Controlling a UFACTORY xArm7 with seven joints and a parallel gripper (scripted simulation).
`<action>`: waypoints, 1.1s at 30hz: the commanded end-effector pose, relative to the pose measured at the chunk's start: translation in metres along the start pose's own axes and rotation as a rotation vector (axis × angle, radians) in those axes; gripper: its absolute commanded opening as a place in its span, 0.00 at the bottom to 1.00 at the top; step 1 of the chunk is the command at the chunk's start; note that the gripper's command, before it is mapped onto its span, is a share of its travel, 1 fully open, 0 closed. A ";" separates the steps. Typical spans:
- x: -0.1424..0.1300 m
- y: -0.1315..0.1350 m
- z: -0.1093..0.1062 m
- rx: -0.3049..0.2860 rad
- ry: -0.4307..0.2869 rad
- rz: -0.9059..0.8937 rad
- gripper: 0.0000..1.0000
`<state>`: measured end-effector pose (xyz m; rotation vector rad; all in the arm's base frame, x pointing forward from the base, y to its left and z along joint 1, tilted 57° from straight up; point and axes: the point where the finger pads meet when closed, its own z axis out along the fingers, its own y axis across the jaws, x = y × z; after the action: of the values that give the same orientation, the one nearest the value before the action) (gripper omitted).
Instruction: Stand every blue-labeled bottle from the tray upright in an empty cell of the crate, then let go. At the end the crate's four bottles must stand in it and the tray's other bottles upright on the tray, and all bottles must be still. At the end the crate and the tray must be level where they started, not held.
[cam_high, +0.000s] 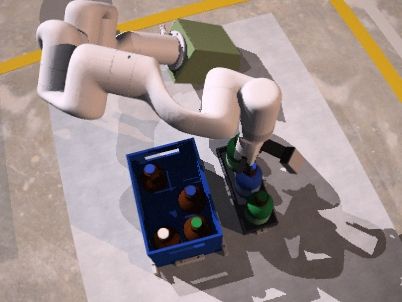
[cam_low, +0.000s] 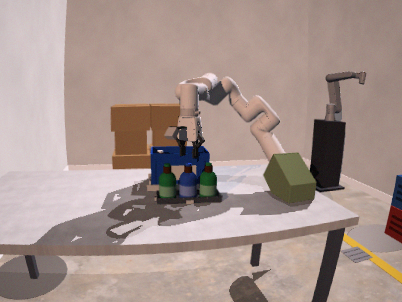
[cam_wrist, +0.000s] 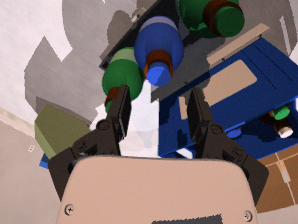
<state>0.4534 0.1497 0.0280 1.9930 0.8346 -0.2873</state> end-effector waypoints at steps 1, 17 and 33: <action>0.001 0.000 0.002 0.000 0.006 0.000 0.65; 0.001 0.000 0.008 0.000 0.006 0.000 0.65; 0.001 0.000 0.008 0.000 0.006 0.000 0.65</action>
<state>0.4549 0.1411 0.0222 1.9931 0.8349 -0.2868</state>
